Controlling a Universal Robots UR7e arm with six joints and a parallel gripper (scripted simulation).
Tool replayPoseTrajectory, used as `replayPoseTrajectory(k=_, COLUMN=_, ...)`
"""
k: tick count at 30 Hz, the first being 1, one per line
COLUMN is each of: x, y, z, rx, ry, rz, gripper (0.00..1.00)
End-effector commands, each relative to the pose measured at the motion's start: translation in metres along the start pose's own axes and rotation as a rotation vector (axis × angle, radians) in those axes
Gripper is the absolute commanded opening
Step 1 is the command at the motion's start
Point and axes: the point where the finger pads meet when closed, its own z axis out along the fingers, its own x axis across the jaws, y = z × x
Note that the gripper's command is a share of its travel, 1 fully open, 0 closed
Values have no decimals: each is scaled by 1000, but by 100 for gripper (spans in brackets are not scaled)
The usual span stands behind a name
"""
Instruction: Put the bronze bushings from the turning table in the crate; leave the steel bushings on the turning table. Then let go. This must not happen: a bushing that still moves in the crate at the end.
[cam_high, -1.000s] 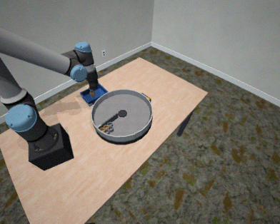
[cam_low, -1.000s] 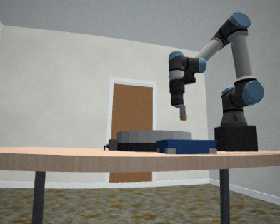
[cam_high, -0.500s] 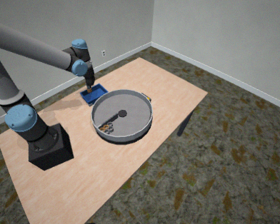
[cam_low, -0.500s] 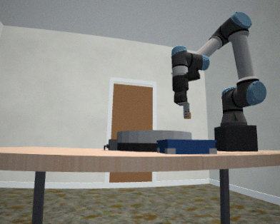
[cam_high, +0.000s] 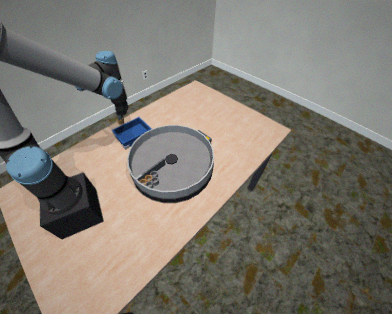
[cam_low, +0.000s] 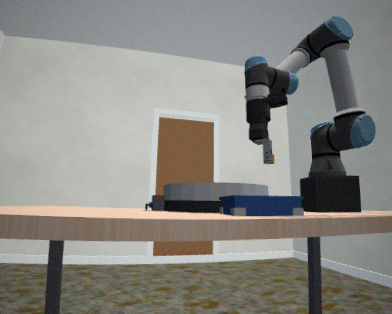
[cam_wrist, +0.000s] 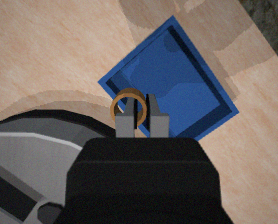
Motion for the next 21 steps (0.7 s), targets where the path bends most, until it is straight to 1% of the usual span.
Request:
replayPoseTrajectory(k=1, x=1, y=0, z=0, rx=-1, ry=1, rz=1, gripper=0)
replayPoseTrajectory(k=6, x=2, y=0, z=23, rx=-1, ry=1, rz=2, gripper=0)
replayPoseTrajectory(k=18, x=2, y=0, z=23, rx=-1, ry=1, rz=2, gripper=0)
replayPoseTrajectory(k=21, x=2, y=0, z=36, rx=-1, ry=0, rz=3, gripper=0)
